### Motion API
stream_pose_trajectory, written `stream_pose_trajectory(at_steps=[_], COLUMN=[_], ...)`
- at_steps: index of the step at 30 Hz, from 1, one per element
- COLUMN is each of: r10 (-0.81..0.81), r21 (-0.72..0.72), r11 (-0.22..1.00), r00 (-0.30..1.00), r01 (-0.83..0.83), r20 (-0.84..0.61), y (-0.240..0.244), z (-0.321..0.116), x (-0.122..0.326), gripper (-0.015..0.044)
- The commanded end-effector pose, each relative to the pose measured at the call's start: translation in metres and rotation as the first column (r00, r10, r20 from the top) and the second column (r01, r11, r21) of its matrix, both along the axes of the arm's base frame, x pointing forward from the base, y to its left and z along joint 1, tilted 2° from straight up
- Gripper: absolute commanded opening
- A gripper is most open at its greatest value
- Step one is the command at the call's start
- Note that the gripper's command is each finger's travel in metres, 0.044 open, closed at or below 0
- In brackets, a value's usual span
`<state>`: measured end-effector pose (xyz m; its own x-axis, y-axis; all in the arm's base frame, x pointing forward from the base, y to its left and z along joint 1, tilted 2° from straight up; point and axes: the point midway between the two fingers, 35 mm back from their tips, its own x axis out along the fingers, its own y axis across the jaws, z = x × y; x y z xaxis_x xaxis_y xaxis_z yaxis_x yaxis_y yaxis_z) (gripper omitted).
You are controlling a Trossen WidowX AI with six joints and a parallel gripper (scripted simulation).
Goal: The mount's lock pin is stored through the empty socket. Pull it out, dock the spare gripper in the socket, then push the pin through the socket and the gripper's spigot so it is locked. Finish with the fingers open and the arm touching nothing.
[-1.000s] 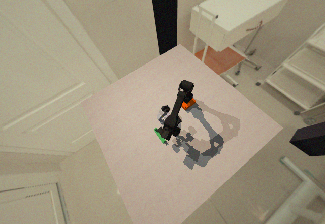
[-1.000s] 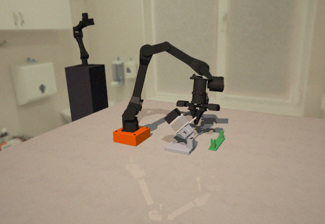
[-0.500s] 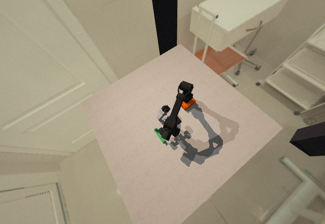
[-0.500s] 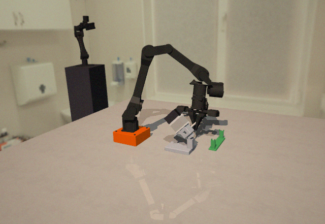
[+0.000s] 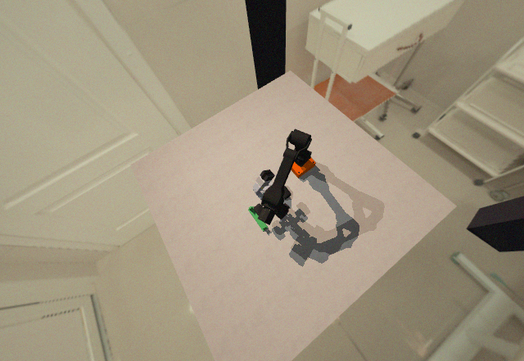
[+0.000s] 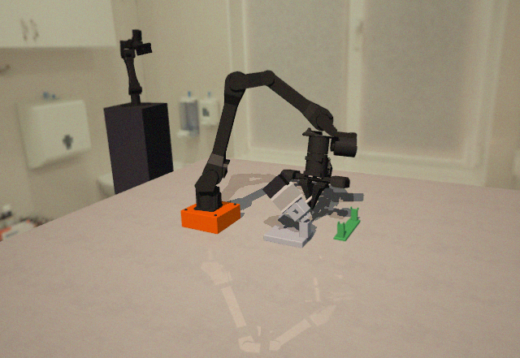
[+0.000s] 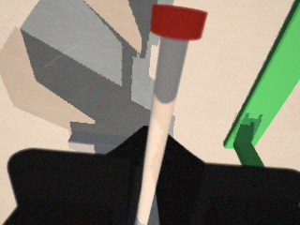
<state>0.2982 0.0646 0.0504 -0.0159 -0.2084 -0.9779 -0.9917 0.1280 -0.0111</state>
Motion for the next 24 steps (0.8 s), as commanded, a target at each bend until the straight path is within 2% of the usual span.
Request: stream_pose_trajectory(at_steps=[1, 24], r10=[0.000, 0.001], r21=[0.002, 0.004], r11=[1.000, 1.000], r00=[1.000, 1.000], r01=[0.000, -0.001], r20=[0.001, -0.007], y=[-0.003, -0.018], z=[0.000, -0.001], x=[0.000, 0.000], gripper=[0.0000, 0.0000])
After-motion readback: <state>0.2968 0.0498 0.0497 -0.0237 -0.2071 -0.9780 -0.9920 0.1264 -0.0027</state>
